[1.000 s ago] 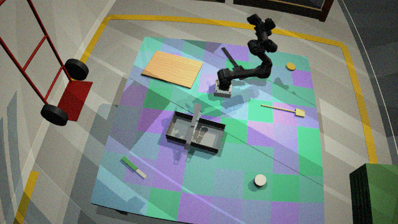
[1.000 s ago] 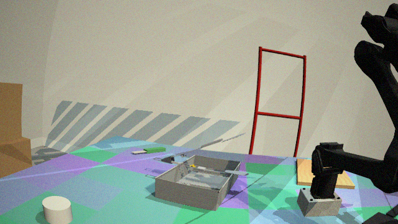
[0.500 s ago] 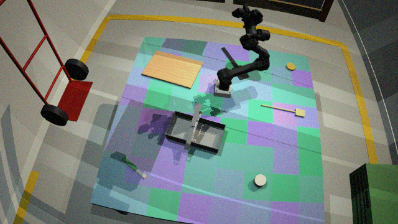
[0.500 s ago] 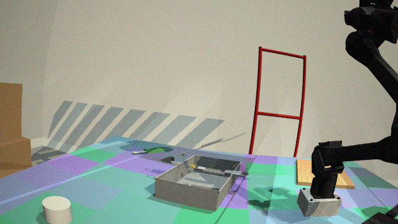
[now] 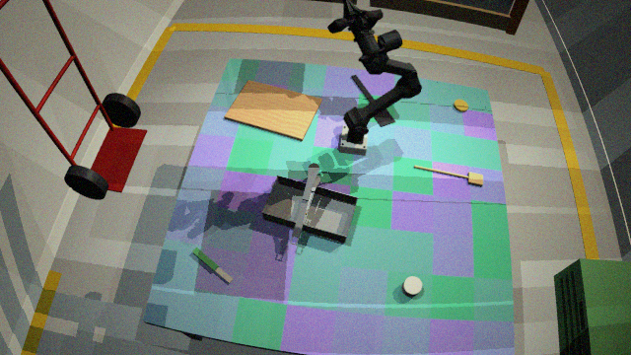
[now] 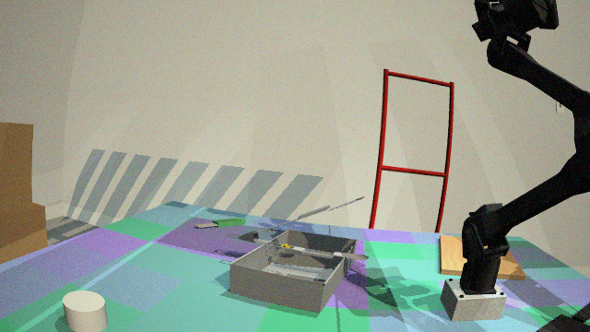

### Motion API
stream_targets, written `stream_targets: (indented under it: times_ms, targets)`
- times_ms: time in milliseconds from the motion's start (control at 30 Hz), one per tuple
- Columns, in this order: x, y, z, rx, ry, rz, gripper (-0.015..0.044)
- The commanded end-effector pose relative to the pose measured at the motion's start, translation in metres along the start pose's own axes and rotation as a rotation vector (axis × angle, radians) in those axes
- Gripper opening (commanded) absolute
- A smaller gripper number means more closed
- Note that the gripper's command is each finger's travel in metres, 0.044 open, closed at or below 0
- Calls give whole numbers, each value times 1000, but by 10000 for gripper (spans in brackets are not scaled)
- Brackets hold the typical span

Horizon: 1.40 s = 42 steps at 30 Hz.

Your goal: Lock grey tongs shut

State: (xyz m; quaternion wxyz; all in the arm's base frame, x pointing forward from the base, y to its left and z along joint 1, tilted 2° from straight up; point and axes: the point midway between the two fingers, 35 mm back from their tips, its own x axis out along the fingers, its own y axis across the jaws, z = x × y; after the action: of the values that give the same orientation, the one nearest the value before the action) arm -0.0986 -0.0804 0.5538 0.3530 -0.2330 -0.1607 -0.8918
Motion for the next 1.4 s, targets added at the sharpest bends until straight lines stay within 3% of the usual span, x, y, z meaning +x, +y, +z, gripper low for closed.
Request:
stream_targets:
  times_ms: [0, 400, 800, 1100, 1367]
  targets:
    - [4, 50, -1, -37, -16, 130, -150]
    - [-38, 214, -17, -156, -16, 679, -150]
    - [-180, 353, -70, -302, 122, 1346, -150]
    - [-319, 382, -119, -475, 340, 1811, -150]
    - [-438, 344, -169, -778, 680, 2156, -150]
